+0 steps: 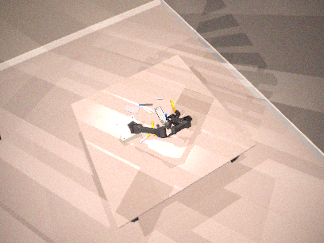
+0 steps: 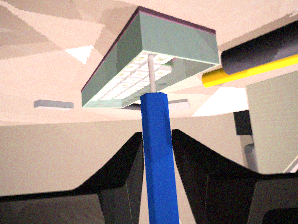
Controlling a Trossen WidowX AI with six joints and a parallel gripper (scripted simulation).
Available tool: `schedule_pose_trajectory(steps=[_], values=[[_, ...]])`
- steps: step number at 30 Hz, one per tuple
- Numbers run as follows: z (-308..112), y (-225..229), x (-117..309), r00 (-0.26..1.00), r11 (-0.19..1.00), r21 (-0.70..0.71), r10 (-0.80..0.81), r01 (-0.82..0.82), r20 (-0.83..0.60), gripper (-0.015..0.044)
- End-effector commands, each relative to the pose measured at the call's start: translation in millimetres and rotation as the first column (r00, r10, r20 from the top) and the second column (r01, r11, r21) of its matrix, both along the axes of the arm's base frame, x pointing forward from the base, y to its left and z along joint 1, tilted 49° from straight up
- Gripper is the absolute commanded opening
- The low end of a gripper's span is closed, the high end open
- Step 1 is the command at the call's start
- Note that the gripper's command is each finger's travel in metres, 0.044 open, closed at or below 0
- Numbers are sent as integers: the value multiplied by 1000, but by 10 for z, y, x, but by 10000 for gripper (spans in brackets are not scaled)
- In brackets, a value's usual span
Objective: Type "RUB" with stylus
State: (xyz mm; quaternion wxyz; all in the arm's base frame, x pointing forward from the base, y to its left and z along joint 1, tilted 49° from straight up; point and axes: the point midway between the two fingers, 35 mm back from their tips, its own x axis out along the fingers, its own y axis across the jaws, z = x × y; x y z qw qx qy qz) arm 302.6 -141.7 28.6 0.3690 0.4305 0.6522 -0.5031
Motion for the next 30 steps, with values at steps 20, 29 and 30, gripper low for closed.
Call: schedule_pose_trajectory(steps=[20,29,30], values=[[-68,-76,-15,1000,1000,0,6,-6,0,81],[-47,-52,-10,1000,1000,0,6,-6,0,81],[-30,-33,-5,1000,1000,0,6,-6,0,81]])
